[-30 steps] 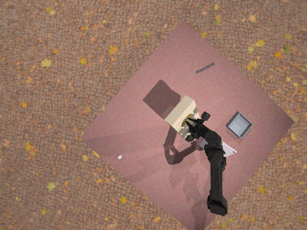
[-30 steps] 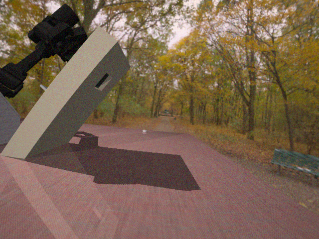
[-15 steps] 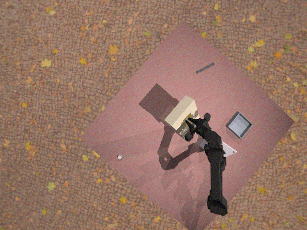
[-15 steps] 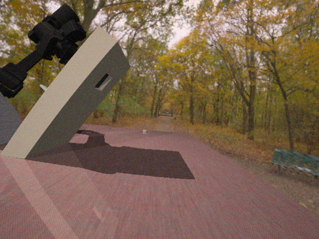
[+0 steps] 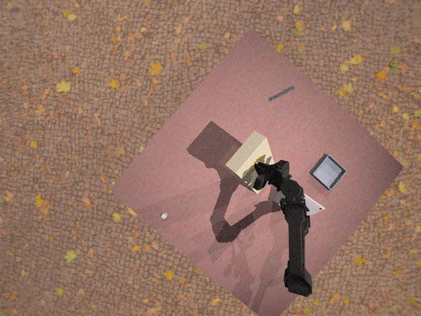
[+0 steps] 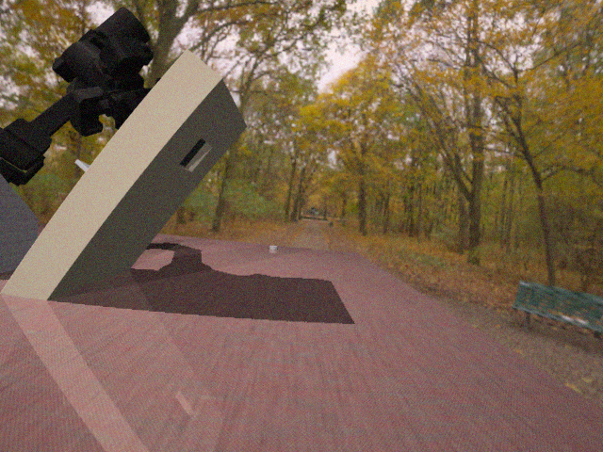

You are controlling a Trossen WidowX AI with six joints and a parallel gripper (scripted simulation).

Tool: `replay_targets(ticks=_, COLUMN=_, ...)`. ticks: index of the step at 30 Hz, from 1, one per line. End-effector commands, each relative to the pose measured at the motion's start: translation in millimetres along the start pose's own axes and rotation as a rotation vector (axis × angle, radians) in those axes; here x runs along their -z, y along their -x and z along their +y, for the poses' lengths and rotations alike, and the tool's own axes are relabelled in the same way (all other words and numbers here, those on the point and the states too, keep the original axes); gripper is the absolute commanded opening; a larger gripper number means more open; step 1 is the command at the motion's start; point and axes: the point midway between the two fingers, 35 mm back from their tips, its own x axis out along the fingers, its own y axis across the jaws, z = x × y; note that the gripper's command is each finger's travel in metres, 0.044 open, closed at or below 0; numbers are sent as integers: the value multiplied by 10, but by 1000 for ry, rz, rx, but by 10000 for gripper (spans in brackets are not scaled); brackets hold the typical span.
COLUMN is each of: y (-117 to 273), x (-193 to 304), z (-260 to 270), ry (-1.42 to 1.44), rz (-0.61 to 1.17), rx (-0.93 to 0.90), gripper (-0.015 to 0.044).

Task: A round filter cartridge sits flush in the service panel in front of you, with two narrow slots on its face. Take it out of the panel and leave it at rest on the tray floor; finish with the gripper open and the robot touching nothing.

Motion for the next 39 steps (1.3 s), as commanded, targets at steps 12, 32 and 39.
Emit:
replay_targets(ticks=12, y=362, x=-36, z=-9, ry=-14, rz=8, rx=17, gripper=0)
replay_targets(ticks=32, y=722, x=13, z=-2, ry=19, rz=5, rx=6, gripper=0)
replay_targets(ticks=39, y=691, x=180, z=-150, ry=19, rz=6, rx=6, gripper=0)
